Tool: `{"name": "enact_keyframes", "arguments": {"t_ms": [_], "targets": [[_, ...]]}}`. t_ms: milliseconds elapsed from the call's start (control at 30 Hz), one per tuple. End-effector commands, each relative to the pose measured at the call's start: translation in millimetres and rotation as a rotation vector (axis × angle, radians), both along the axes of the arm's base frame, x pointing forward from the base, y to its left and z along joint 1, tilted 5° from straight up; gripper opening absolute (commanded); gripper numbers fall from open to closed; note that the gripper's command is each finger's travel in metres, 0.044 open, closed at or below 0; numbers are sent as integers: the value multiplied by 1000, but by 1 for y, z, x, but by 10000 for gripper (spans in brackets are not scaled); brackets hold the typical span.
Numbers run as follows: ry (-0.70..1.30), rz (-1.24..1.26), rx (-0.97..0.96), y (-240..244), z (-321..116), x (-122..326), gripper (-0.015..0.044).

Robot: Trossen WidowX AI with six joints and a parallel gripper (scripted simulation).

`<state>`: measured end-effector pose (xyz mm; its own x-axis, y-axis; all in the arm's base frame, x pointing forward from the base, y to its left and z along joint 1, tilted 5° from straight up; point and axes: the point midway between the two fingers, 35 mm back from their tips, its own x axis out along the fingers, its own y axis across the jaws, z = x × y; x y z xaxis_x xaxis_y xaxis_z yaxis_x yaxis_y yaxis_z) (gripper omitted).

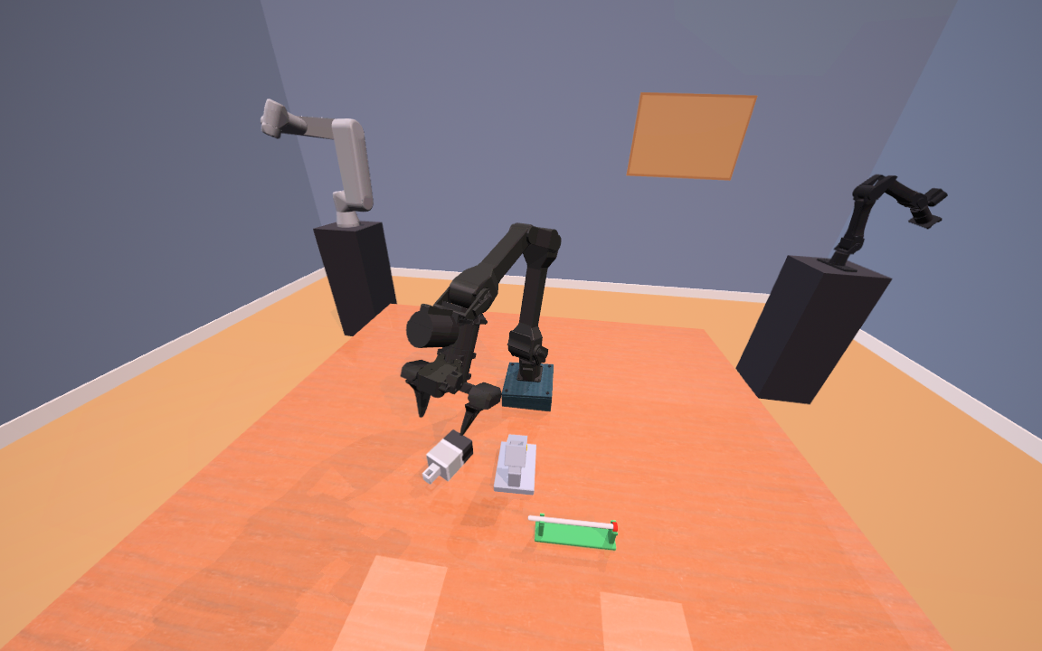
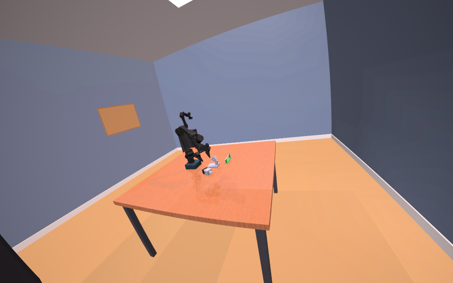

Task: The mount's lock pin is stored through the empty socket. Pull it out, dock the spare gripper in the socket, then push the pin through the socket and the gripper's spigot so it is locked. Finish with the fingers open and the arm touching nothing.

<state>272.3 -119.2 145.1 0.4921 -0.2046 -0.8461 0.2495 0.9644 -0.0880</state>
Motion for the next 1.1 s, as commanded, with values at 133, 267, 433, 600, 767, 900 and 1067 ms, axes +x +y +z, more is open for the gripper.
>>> {"name": "enact_keyframes", "arguments": {"t_ms": [133, 267, 433, 600, 767, 900, 1067], "targets": [[-82, -141, 29, -12, -4, -12, 440], [-82, -141, 29, -13, -10, -11, 440], [-82, -141, 30, -13, -35, -6, 440], [-82, -141, 30, -11, -63, -5, 440], [-81, -141, 30, -11, -73, -6, 440], [-81, -141, 30, -12, -78, -4, 440], [-81, -141, 30, -13, -87, -3, 440]]}}
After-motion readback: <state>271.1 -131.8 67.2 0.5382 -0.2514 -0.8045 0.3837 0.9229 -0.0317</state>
